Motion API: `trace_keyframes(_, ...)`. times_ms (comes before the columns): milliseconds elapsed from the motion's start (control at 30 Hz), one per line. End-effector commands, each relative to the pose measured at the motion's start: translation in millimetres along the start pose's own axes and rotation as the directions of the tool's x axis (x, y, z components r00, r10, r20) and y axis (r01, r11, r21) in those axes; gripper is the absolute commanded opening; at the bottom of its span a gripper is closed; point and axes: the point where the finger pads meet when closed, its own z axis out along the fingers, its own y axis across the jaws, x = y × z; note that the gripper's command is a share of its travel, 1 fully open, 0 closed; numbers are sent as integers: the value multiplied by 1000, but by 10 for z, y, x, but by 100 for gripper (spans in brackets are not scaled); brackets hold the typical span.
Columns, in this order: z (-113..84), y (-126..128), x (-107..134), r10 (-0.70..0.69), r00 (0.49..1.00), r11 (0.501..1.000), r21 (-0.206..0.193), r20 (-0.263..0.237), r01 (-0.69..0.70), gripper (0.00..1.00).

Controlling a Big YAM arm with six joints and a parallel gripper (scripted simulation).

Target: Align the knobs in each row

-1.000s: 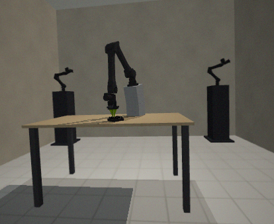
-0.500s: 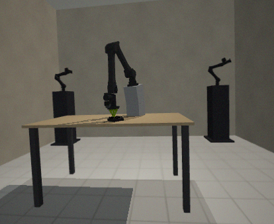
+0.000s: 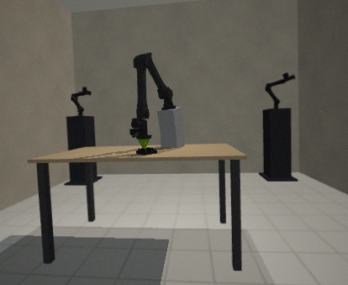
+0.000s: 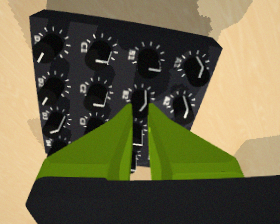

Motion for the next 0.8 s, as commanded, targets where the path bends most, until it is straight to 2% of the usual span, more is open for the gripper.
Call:
trace_keyframes(0, 47, -46, -61, 96, 995, 995, 15, 14, -97, 8)
trace_keyframes(233, 47, -46, -61, 171, 985, 985, 14, 15, -171, 8)
trace_keyframes(767, 47, -47, -61, 226, 974, 974, 13, 16, -226, 8)
